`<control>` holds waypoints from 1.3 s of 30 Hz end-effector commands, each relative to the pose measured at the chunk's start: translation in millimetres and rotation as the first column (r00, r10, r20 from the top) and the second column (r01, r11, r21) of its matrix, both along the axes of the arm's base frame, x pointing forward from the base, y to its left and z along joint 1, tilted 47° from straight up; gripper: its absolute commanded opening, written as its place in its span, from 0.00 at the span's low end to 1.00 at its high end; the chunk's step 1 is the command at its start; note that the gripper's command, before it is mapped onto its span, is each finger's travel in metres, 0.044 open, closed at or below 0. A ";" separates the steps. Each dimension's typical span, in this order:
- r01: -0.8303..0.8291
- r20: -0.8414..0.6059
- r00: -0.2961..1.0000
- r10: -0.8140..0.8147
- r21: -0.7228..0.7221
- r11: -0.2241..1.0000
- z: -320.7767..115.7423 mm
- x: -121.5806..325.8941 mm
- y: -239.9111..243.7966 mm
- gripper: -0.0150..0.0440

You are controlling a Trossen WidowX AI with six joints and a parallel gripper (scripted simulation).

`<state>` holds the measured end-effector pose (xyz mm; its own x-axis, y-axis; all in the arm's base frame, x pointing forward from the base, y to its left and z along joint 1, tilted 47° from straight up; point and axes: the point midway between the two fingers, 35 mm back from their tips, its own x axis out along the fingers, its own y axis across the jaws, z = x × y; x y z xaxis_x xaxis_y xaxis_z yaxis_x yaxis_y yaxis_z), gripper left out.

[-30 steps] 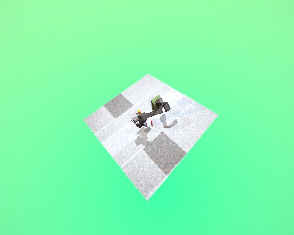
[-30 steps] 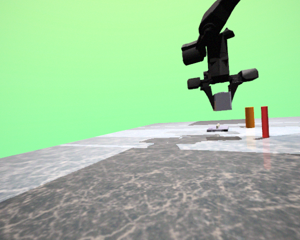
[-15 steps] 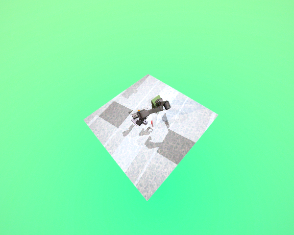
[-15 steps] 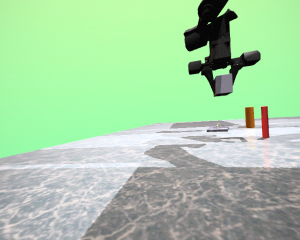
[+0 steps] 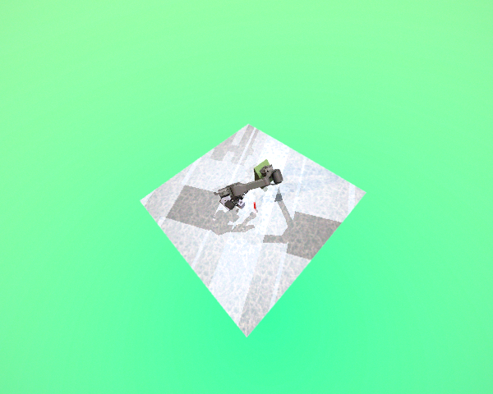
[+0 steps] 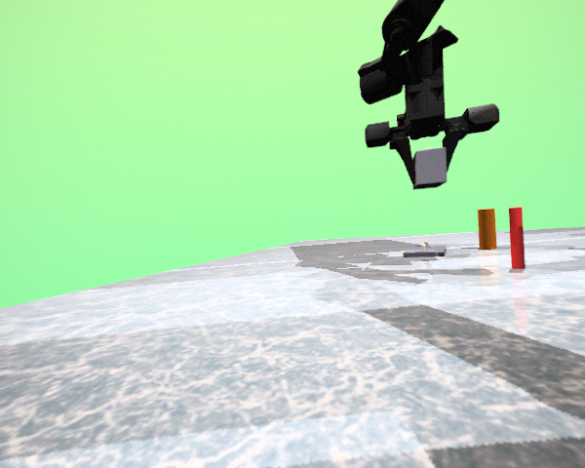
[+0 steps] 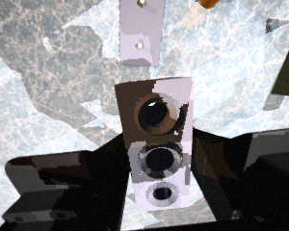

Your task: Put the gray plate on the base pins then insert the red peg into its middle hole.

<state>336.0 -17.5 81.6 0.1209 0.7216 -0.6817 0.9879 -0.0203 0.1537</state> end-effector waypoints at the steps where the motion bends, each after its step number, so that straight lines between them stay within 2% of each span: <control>1: 0.012 -0.017 1.000 -0.012 -0.002 1.000 -13.8 4.0 -5.1 0.25; 39: 0.106 -0.113 0.988 -0.105 0.006 0.994 -130.4 19.2 -37.8 0.25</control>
